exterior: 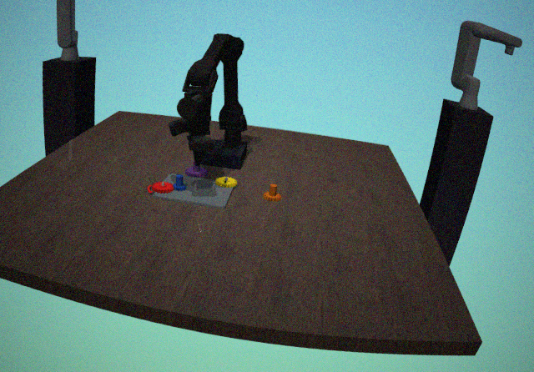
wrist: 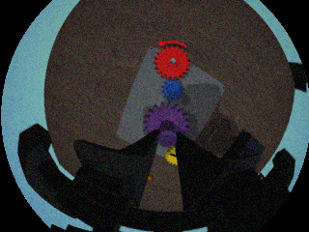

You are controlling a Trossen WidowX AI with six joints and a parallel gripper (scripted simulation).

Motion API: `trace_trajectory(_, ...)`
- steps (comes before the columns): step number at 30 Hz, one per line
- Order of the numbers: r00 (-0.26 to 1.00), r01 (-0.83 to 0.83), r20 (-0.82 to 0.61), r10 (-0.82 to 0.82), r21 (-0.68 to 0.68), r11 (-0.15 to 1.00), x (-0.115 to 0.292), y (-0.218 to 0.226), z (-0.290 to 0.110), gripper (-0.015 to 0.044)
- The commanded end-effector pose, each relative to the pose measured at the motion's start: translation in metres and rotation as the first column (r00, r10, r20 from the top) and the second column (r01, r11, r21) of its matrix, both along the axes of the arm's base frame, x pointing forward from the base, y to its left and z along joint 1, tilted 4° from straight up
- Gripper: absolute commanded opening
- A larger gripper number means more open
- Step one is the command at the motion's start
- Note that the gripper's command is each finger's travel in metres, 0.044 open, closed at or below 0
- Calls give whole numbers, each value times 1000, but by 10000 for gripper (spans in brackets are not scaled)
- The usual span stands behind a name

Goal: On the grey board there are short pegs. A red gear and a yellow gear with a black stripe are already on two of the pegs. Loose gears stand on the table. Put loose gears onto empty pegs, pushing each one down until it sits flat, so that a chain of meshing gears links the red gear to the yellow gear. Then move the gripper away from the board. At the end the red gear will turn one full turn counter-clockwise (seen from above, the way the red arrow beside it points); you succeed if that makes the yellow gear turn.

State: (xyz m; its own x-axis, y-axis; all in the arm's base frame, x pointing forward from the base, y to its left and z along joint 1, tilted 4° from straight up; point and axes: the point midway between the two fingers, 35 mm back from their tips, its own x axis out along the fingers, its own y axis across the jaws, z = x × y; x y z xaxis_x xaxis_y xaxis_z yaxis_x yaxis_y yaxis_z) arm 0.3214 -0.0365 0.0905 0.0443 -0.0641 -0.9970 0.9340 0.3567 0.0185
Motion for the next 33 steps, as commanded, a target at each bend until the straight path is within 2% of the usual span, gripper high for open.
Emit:
trace_trajectory(1,1000,30,3,-30,4,1000,0,0,0,0)
trace_trajectory(17,1000,-24,0,24,2,1000,1,-1,-23,0)
trace_trajectory(33,978,206,13,-206,13,979,2,-2,-47,0)
